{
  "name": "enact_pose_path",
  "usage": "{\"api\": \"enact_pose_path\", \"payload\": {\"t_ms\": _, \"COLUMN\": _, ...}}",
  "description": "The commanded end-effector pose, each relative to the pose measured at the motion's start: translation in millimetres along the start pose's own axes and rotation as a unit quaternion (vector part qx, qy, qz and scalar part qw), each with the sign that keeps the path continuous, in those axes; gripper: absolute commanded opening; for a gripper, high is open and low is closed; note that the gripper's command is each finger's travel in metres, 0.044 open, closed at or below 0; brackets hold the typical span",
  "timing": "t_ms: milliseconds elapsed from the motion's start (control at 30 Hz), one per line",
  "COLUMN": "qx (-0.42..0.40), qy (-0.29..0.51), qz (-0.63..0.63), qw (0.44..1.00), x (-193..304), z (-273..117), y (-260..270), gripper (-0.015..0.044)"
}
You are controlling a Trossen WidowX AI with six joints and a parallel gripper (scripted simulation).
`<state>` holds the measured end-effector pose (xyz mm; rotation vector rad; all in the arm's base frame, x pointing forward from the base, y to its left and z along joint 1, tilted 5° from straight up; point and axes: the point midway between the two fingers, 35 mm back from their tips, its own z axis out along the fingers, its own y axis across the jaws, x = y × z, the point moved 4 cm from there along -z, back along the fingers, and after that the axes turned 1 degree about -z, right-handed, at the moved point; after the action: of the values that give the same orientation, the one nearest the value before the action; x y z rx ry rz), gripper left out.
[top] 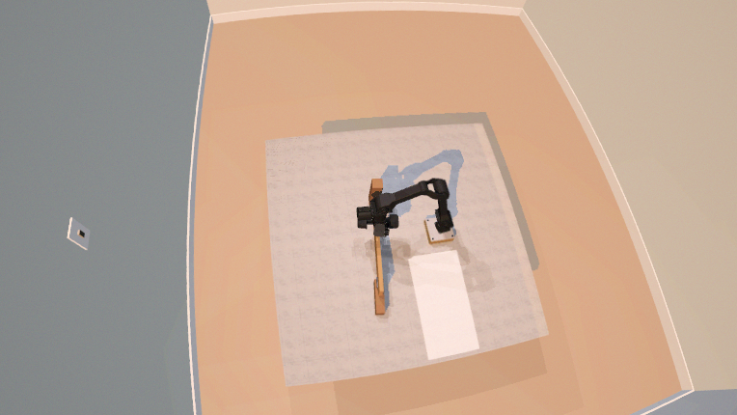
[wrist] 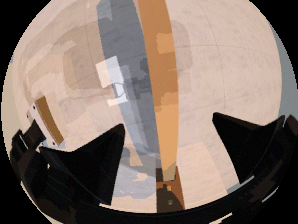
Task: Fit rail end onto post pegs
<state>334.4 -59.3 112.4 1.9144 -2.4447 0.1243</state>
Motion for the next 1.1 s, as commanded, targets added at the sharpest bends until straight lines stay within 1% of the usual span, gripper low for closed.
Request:
{"api": "enact_pose_path", "payload": {"t_ms": 0, "qx": -0.003, "qy": 0.002, "qz": -0.003, "qw": 1.000, "x": 1, "z": 10, "y": 2, "gripper": 0.0440}}
{"api": "enact_pose_path", "payload": {"t_ms": 667, "qx": -0.003, "qy": 0.002, "qz": -0.003, "qw": 1.000, "x": 1, "z": 40, "y": 4, "gripper": 0.0440}}
{"api": "enact_pose_path", "payload": {"t_ms": 1067, "qx": -0.003, "qy": 0.002, "qz": -0.003, "qw": 1.000, "x": 1, "z": 40, "y": 4, "gripper": 0.0125}}
